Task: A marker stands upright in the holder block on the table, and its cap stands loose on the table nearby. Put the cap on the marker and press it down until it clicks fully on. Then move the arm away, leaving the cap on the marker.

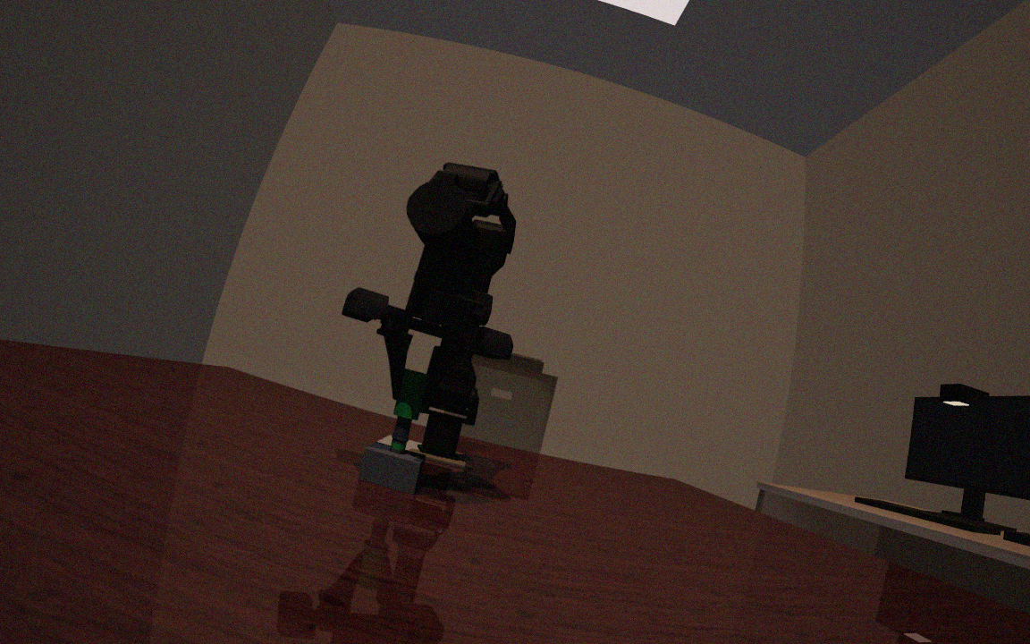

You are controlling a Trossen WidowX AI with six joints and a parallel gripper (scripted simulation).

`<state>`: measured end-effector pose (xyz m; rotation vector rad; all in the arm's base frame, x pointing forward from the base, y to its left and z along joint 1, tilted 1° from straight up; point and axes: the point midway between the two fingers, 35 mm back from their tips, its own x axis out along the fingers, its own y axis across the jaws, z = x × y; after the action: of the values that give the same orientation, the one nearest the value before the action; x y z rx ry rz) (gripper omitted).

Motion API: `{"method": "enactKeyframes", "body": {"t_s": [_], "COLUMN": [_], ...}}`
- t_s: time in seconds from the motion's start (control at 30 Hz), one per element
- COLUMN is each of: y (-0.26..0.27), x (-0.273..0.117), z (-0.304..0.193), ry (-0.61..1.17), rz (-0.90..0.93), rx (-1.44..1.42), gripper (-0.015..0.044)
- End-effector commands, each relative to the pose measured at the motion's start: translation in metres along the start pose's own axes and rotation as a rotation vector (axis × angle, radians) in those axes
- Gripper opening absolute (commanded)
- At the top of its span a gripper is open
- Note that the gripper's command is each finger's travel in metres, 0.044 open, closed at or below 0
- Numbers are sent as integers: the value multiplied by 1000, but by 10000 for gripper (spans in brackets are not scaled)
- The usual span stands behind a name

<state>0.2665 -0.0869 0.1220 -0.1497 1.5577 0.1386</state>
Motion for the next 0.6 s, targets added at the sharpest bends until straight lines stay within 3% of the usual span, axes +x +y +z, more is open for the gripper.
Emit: {"method": "enactKeyframes", "body": {"t_s": [0.0,0.57], "y": [0,0], "x": [9,24], "z": [0,-1], "ry": [3,3], "rz": [-1,-1], "rx": [-3,-3], "gripper": [0,0]}}
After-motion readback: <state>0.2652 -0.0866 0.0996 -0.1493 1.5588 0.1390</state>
